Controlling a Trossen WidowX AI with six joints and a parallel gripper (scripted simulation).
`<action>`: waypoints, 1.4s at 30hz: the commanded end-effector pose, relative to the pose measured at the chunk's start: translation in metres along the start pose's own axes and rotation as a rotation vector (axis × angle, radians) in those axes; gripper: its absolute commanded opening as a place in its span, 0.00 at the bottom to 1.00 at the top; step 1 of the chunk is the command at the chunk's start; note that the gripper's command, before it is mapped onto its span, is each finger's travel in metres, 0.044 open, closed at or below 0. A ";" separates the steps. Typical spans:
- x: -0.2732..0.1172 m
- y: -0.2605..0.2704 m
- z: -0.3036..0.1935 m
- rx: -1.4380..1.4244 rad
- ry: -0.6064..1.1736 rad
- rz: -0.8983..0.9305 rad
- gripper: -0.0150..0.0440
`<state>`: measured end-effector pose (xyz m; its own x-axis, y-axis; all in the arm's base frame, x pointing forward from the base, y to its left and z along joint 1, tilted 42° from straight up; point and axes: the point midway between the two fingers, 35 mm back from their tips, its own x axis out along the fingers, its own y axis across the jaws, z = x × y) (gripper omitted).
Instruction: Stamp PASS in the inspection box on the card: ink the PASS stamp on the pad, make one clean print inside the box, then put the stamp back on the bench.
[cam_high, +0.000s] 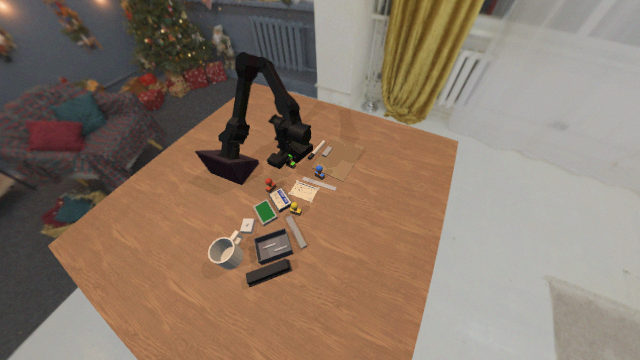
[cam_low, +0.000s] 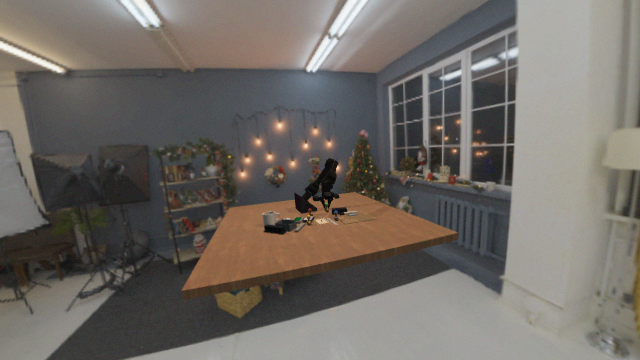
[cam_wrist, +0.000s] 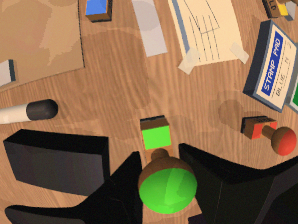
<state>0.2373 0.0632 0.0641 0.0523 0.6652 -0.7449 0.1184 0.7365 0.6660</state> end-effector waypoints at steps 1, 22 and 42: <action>-0.003 0.000 0.001 -0.005 -0.004 -0.004 0.25; -0.013 0.000 0.001 -0.005 -0.003 -0.004 0.25; -0.023 0.000 0.000 -0.005 -0.003 -0.004 0.25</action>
<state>0.2355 0.0498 0.0794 0.0522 0.6654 -0.7447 0.1190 0.7362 0.6662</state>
